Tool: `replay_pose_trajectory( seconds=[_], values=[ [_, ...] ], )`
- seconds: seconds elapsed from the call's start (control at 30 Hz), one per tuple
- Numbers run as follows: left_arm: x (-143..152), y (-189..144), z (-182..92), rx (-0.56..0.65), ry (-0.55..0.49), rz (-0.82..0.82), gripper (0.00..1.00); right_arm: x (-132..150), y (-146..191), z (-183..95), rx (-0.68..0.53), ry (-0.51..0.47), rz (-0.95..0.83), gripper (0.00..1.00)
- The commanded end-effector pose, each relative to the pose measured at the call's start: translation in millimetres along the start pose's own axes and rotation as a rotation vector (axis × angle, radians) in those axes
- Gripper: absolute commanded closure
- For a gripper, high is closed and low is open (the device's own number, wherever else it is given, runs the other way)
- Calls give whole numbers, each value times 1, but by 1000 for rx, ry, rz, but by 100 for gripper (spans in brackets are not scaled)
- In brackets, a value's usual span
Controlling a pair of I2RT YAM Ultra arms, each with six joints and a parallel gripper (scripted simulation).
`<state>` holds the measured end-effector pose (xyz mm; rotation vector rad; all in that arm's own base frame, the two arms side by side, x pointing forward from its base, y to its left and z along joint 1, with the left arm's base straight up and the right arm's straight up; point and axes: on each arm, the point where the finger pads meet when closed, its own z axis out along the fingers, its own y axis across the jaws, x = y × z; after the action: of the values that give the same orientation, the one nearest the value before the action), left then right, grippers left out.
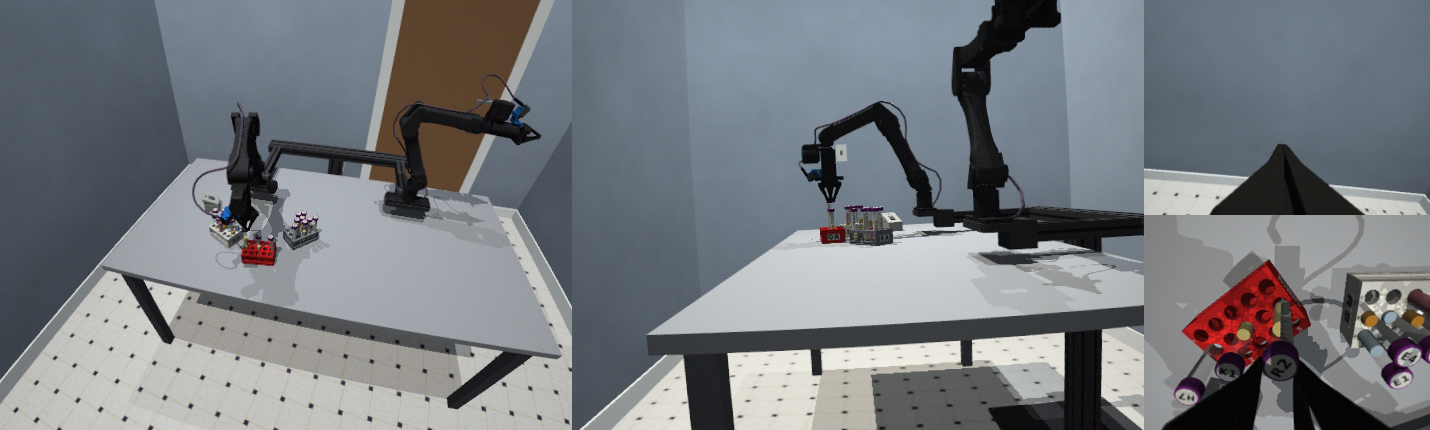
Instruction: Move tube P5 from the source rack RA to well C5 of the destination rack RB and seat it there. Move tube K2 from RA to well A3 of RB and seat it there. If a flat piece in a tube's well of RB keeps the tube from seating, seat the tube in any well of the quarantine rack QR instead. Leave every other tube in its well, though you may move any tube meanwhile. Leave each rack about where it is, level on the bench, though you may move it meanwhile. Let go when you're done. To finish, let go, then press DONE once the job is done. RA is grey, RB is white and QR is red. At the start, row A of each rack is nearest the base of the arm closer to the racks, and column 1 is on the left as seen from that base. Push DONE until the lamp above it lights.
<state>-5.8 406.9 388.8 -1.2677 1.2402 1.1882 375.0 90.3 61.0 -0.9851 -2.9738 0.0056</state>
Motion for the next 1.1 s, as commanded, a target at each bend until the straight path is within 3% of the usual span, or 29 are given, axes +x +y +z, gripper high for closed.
replay_pose_trajectory(
  seconds=[0.0,1.07],
  values=[
    [-26,1,-11,0,-59,6,100,1,1,0,-10,-15,3,100],
    [-26,1,-11,0,-59,6,100,6,1,22,7,-1,-1,100]
  ],
)
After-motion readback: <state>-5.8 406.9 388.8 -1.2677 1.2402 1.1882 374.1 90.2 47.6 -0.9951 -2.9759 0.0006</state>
